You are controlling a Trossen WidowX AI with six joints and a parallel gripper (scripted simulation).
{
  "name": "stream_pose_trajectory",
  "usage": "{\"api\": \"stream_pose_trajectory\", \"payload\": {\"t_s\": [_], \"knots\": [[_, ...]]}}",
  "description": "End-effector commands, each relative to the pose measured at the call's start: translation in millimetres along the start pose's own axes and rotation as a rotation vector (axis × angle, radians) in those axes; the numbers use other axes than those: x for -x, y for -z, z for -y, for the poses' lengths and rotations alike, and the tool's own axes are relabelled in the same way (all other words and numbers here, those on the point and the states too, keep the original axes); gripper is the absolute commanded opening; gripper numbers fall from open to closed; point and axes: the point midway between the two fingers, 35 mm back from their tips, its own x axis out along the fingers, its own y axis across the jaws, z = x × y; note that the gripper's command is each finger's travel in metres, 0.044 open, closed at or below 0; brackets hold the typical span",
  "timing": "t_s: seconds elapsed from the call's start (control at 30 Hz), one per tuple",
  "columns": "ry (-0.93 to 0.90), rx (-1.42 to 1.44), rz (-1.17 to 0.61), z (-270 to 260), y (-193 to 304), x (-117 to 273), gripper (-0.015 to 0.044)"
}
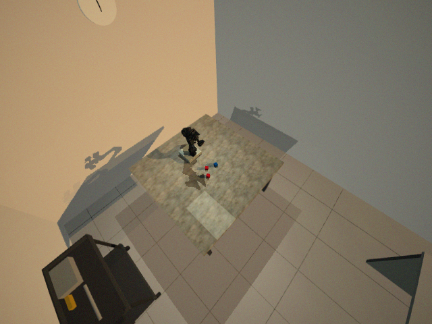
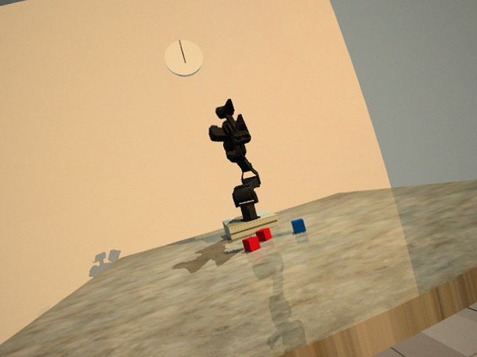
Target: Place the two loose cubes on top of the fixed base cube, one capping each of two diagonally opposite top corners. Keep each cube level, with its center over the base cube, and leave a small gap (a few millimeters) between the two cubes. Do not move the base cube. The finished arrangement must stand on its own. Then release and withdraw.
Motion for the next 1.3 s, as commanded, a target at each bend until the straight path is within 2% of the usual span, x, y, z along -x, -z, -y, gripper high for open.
{"api": "stream_pose_trajectory", "payload": {"t_s": [0.0, 0.13, 0.17, 0.43, 0.73, 1.0, 1.27], "knots": [[0.006, 0.001, 0.003, 1.0, -0.8, -0.7, 0.0374], [0.13, 0.018, 0.055, 22.5, -15.6, -13.7, 0.0269], [0.169, 0.024, 0.068, 29.4, -19.7, -17.0, 0.0265], [0.501, 0.09, 0.134, 89.3, -46.7, -32.6, 0.0265], [0.903, 0.185, 0.115, 157.9, -63.7, -27.4, 0.0265], [1.269, 0.277, 0.006, 210.5, -68.5, -5.5, 0.0265], [1.627, 0.361, -0.194, 248.5, -66.4, 27.0, 0.0265]]}}
